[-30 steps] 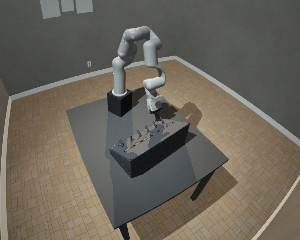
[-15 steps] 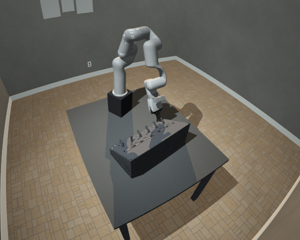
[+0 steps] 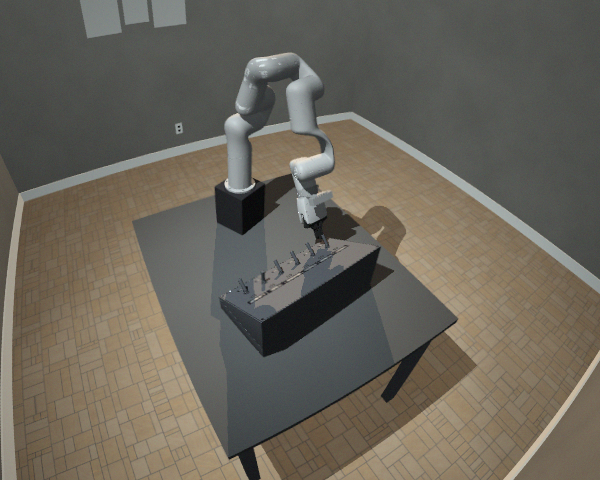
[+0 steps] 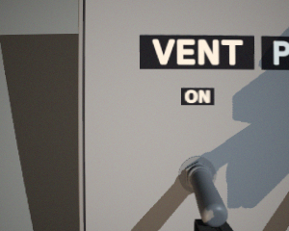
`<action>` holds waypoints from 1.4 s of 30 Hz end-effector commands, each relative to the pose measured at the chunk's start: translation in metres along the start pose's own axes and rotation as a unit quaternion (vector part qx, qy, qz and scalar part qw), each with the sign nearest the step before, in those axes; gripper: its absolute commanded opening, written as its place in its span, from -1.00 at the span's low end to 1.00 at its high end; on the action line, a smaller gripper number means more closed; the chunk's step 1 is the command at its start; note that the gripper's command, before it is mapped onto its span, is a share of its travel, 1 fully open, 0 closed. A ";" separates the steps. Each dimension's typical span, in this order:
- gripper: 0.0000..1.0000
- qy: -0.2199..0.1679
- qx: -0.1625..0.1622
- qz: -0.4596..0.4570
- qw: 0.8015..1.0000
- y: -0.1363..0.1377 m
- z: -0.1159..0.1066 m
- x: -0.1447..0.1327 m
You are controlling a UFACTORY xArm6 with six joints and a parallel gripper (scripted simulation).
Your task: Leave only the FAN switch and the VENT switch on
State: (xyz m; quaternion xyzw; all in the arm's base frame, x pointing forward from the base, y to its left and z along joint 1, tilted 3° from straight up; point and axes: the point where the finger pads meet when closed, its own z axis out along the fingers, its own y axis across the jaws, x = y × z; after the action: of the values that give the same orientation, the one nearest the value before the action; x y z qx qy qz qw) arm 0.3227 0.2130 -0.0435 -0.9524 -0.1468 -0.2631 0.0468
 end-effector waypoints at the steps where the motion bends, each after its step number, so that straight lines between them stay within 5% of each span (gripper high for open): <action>1: -1.00 0.003 0.000 0.000 1.000 -0.001 0.000 0.006; 42: -1.00 0.003 0.000 0.000 1.000 -0.001 0.000 0.017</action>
State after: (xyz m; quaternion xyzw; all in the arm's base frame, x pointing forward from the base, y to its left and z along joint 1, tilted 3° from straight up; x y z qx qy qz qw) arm 0.3355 0.2172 -0.0354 -0.9521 -0.1465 -0.2643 0.0471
